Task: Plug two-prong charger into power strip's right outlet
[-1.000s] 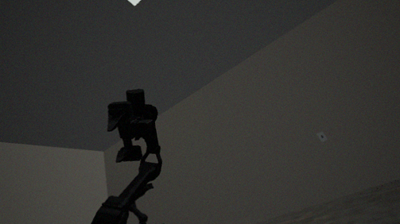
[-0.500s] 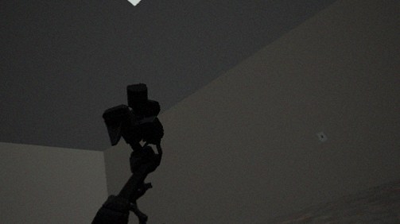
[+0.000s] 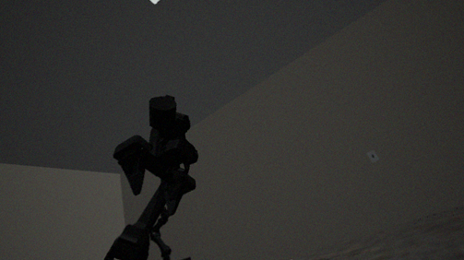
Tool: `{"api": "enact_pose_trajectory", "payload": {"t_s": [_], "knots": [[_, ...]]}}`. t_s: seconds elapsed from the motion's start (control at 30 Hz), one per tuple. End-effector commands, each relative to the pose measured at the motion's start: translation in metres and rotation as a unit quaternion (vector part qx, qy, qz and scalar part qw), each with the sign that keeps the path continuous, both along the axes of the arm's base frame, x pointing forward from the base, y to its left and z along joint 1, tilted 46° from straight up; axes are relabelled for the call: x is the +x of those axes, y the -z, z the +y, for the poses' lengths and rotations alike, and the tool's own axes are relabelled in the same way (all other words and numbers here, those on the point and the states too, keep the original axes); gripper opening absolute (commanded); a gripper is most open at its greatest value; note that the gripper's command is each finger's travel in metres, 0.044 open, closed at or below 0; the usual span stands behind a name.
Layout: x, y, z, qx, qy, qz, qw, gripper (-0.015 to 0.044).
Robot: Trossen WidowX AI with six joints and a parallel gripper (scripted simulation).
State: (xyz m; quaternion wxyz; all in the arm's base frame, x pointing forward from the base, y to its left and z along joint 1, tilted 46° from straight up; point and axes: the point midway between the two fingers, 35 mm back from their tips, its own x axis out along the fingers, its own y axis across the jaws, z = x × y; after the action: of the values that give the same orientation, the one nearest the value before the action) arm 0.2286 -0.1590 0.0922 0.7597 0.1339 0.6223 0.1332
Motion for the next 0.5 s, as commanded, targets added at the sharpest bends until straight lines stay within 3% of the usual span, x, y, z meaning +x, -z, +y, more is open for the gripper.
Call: {"api": "enact_pose_trajectory", "payload": {"t_s": [0.0,0.47], "knots": [[0.010,0.015,0.013,0.040,0.026,0.019,0.999,0.0440],[0.039,0.054,0.057,0.152,0.106,0.094,0.978,0.0440]]}}
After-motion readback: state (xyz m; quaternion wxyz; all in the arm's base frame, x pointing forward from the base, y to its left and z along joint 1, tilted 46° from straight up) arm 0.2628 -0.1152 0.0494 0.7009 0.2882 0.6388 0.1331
